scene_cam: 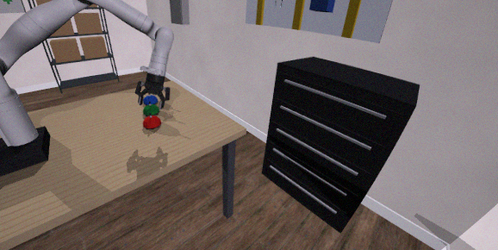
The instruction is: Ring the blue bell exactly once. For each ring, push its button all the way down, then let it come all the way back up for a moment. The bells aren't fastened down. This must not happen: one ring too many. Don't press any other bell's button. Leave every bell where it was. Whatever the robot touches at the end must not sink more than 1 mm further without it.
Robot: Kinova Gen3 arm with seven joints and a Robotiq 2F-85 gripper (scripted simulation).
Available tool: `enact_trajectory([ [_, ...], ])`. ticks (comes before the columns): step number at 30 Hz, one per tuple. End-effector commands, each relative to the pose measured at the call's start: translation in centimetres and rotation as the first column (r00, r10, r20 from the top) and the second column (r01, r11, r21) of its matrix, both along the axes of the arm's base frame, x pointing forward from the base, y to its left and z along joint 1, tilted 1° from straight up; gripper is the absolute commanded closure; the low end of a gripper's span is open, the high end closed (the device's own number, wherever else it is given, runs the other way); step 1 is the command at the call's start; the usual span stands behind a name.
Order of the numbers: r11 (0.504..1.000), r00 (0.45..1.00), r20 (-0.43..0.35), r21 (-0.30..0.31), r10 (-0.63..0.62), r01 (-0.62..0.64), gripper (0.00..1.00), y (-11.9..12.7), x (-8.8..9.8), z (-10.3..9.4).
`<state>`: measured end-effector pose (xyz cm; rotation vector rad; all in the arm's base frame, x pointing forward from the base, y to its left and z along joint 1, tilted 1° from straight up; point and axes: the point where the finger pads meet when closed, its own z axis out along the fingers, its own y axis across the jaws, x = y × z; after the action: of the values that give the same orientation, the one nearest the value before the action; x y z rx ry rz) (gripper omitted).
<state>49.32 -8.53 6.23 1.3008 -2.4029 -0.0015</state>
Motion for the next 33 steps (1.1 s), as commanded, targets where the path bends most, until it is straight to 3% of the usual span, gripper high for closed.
enact_trajectory([
  [1, 1.0, 1.0, 0.005, 0.002, 0.013, -0.013, 0.0, 0.7, 0.2, 0.2],
  [6, 1.0, 1.0, 0.005, 0.002, 0.013, -0.013, 0.0, 0.7, 0.2, 0.2],
  [7, 0.999, 0.999, 0.02, 0.011, 0.042, -0.043, 0.0, 2.2, 0.7, 0.2],
  [14, 0.999, 0.999, 0.02, 0.011, 0.042, -0.043, 0.0, 2.2, 0.7, 0.2],
  [15, 0.997, 0.997, 0.034, 0.02, 0.07, -0.07, 0.0, 3.7, 1.1, 0.2],
  [23, 0.997, 0.997, 0.034, 0.02, 0.07, -0.07, 0.0, 3.7, 1.1, 0.2],
  [24, 0.995, 0.994, 0.049, 0.029, 0.095, -0.097, 0.0, 5.2, 1.4, 0.2],
  [30, 0.995, 0.994, 0.049, 0.029, 0.095, -0.097, 0.0, 5.2, 1.4, 0.2],
  [31, 0.992, 0.991, 0.063, 0.038, 0.119, -0.122, 0.0, 6.6, 1.8, 0.3],
  [33, 0.992, 0.991, 0.063, 0.038, 0.119, -0.122, 0.0, 6.6, 1.8, 0.3],
])
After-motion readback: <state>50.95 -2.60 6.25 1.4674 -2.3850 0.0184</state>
